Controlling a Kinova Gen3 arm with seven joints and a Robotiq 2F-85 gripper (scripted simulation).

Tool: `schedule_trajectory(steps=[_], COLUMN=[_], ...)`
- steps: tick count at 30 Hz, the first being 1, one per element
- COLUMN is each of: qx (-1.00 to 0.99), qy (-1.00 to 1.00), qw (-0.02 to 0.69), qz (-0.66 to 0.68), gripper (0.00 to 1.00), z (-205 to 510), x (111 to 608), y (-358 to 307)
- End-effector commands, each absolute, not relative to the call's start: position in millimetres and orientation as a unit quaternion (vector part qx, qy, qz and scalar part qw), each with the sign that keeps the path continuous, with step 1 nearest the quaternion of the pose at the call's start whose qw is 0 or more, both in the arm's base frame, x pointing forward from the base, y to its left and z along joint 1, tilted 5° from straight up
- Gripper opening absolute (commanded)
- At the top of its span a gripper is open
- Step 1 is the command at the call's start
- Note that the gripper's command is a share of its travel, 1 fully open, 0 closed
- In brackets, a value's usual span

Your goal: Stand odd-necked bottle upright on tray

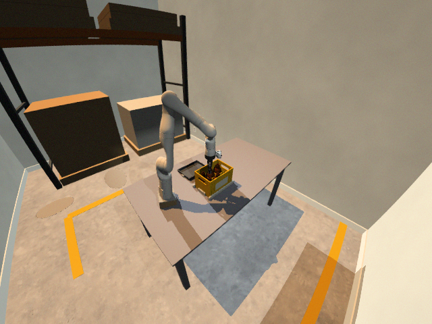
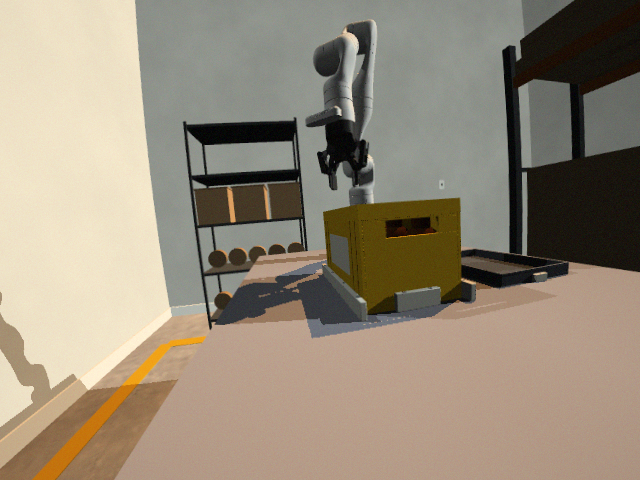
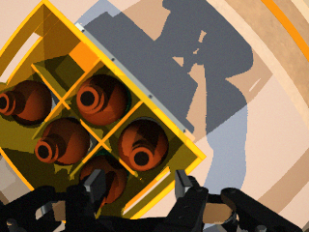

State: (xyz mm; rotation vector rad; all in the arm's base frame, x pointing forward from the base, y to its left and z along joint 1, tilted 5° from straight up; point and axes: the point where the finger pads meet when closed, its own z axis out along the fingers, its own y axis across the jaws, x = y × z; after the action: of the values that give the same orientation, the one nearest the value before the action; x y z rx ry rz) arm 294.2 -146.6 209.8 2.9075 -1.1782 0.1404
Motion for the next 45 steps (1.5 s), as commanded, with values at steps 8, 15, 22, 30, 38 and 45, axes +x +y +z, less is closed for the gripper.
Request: schedule_trajectory(steps=[8, 15, 22, 30, 38, 45], qx=[0.926, 0.926, 0.926, 0.926, 0.926, 0.926], qy=[-0.374, -0.374, -0.374, -0.374, -0.374, -0.375], qw=[0.000, 0.000, 0.000, 0.000, 0.000, 0.000], qz=[0.046, 0.046, 0.046, 0.046, 0.046, 0.046], gripper=[0.00, 0.00, 0.00, 0.00, 0.00, 0.00], z=[211, 211, 211, 211, 211, 209], x=[295, 295, 295, 295, 296, 300], y=[-146, -146, -146, -146, -142, -100])
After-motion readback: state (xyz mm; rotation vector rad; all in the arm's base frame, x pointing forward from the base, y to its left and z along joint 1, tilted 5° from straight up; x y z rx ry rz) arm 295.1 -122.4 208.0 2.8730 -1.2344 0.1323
